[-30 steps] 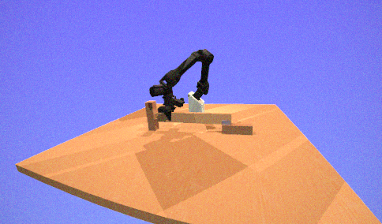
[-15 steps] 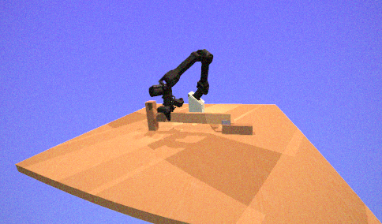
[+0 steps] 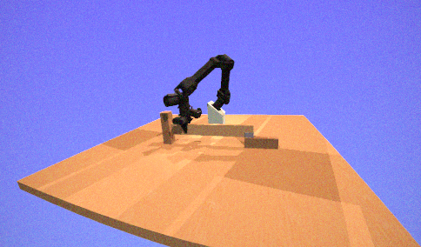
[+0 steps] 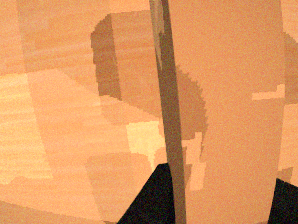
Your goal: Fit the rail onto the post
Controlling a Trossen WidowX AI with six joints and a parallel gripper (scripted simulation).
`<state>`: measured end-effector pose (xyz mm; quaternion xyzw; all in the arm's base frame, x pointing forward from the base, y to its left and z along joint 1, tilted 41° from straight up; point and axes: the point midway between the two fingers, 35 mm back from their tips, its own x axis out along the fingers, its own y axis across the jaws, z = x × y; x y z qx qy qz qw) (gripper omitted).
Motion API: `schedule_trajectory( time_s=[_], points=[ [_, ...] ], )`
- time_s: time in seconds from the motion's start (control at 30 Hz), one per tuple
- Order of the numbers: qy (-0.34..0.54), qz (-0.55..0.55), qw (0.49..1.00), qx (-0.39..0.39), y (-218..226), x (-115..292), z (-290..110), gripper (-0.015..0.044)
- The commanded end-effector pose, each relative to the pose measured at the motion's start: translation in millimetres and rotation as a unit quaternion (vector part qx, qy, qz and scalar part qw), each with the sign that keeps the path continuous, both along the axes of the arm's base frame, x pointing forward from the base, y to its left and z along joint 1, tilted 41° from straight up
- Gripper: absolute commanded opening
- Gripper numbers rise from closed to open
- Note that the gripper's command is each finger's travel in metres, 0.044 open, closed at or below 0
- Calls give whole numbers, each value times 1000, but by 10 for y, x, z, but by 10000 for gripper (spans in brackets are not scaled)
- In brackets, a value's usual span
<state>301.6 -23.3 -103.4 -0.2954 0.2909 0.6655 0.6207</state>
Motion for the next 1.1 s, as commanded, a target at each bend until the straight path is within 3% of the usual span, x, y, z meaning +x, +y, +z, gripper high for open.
schedule_trajectory(
  time_s=[0.0, 0.37, 0.9, 1.07],
  points=[
    [-4, -2, 1000, -3, -44, 24, 0, 0],
    [-4, -2, 1000, -3, -66, 25, -17, 0],
    [0, 0, 1000, 0, -24, 1, -19, 420],
    [0, 0, 1000, 0, -24, 1, -19, 440]
  ],
)
